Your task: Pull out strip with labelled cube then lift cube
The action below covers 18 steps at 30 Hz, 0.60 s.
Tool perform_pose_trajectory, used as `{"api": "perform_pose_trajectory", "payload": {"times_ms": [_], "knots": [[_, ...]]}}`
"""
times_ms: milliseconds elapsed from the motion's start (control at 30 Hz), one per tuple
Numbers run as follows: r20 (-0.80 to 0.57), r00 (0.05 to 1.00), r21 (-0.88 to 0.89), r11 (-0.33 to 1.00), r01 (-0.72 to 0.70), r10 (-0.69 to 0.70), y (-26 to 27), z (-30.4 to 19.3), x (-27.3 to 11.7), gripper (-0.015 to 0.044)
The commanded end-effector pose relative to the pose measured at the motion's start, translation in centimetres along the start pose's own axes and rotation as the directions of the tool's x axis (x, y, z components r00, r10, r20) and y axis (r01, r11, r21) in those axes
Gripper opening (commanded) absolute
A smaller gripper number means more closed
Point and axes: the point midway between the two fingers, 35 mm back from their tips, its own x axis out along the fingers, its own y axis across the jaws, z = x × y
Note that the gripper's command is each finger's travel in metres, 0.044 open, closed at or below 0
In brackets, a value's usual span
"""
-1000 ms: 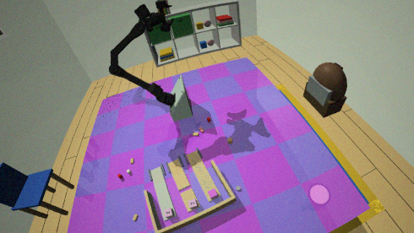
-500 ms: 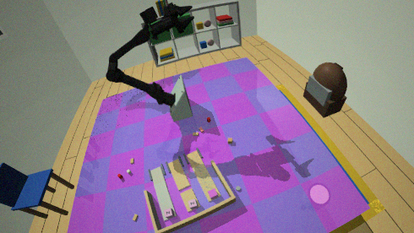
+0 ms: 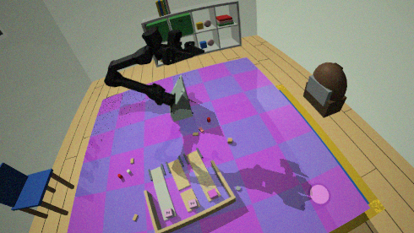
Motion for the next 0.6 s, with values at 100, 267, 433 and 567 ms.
{"api": "perform_pose_trajectory", "payload": {"times_ms": [100, 267, 433, 567], "knots": [[-0.265, 0.930, 0.182, 0.934, 0.307, -0.254, -6.7, -9.2, 0.9, 0.0400], [-0.474, 0.784, 0.239, 0.799, 0.552, -0.400, -10.8, -16.5, -0.7, 0.0400], [-0.662, 0.568, 0.212, 0.605, 0.767, -0.489, -13.4, -23.6, -3.9, 0.0400], [-0.707, 0.498, 0.189, 0.544, 0.818, -0.502, -13.8, -25.5, -5.1, 0.0400]]}}
